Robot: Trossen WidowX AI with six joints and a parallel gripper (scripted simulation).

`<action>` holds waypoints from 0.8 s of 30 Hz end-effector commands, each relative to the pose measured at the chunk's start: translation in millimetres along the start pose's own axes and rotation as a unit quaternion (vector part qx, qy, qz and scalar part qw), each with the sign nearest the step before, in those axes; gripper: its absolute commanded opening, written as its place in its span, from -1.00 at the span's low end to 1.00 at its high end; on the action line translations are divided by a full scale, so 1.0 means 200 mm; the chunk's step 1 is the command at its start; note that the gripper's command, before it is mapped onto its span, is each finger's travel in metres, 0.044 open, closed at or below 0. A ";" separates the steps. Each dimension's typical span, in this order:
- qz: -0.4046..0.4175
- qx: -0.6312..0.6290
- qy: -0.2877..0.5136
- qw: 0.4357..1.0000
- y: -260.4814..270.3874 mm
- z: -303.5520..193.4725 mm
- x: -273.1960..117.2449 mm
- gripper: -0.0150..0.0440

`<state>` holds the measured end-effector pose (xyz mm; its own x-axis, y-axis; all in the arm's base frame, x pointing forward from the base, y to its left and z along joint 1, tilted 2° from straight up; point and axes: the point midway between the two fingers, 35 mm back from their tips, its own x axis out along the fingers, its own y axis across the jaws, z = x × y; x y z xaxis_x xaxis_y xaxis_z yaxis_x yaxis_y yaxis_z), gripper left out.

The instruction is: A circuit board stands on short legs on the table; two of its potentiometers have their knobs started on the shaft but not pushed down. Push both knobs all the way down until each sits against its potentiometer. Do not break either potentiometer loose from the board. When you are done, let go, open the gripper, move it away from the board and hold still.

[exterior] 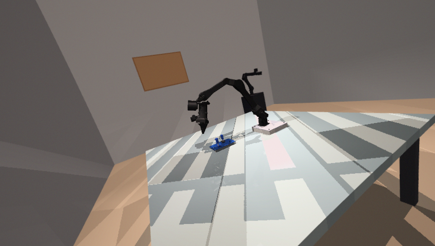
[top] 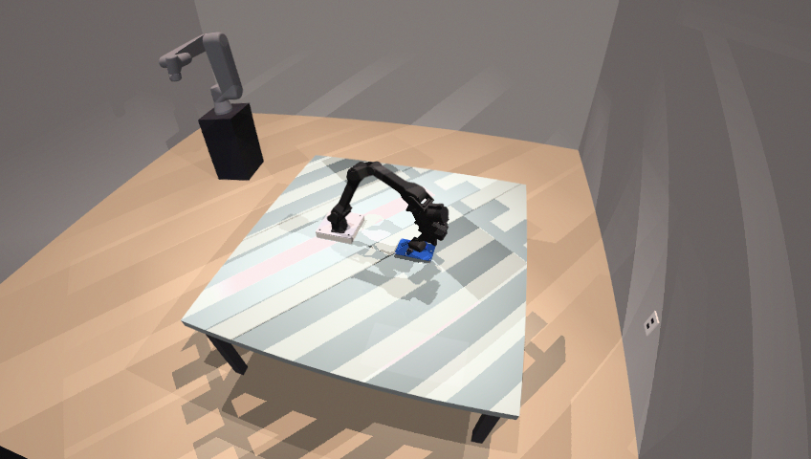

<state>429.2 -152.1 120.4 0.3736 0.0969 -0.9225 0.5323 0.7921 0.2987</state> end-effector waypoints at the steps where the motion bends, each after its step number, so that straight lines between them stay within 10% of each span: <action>1: -0.017 -0.070 0.021 0.997 0.00 -0.08 -0.01 -0.49; 24: -0.054 -0.414 0.142 0.898 -0.01 -0.45 -0.12 -0.49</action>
<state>363.7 -107.1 119.8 0.1249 0.0598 -0.9904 -0.1233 0.9914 0.0443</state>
